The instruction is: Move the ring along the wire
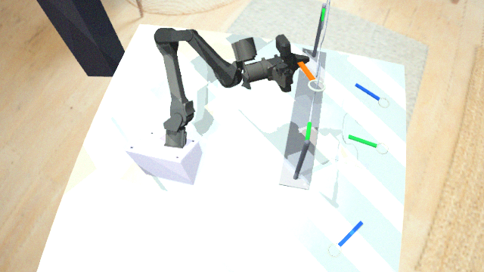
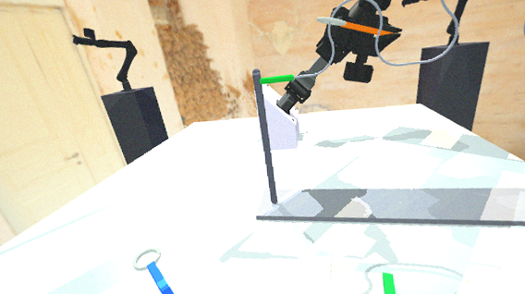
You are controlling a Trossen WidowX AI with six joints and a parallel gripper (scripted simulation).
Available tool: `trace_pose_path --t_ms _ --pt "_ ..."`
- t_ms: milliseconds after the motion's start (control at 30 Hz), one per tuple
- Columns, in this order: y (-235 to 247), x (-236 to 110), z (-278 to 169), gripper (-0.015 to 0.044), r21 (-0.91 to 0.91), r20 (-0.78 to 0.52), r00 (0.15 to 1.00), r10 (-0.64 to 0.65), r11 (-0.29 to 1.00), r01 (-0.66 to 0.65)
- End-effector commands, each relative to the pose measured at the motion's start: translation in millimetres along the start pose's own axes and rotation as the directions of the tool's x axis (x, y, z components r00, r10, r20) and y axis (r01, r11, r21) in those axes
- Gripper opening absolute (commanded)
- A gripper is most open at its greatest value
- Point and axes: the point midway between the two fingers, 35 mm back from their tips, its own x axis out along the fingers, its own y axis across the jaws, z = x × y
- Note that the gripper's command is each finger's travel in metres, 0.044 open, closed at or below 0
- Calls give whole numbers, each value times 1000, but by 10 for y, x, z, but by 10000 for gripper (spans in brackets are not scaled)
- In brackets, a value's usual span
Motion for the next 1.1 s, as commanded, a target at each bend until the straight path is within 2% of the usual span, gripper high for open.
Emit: trace_pose_path --t_ms 0,567,1067 --pt "41 3 21 -150 84 18 999 42 996 -44" --pt "212 9 49 -150 349 86 979 186 914 -205" --pt "88 33 -27 -150 351 85 979 188 914 -206"
